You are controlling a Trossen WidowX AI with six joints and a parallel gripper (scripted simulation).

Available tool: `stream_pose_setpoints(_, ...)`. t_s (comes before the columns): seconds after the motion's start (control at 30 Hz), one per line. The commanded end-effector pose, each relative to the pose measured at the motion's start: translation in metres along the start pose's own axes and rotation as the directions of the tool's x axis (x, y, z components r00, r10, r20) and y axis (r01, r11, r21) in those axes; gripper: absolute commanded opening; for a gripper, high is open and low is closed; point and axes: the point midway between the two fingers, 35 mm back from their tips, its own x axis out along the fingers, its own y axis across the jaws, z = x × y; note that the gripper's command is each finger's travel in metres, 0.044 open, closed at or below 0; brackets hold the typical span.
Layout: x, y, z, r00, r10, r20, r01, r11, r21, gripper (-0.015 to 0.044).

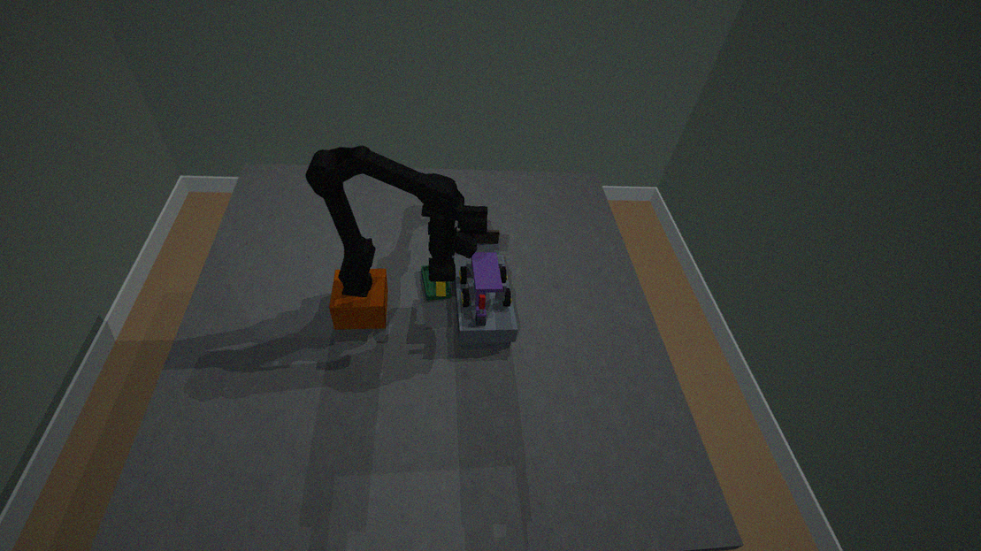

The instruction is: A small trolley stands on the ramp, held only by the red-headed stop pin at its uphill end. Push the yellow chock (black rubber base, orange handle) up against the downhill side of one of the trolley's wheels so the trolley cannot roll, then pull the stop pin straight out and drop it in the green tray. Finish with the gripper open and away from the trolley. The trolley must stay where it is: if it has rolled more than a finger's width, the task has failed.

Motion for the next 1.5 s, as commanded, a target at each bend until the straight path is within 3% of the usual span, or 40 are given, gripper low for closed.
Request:
stream_pose_setpoints(0.0,0.001,0.016,0.004,1.0,0.005,-0.001,-0.005,1.0,0.001,0.0)
stream_pose_setpoints(1.3,0.008,0.162,0.037,1.0,0.018,0.001,-0.018,1.0,0.001,0.0)
stream_pose_setpoints(1.47,0.008,0.165,0.037,0.997,-0.071,0.0,0.071,0.997,0.002,0.0)
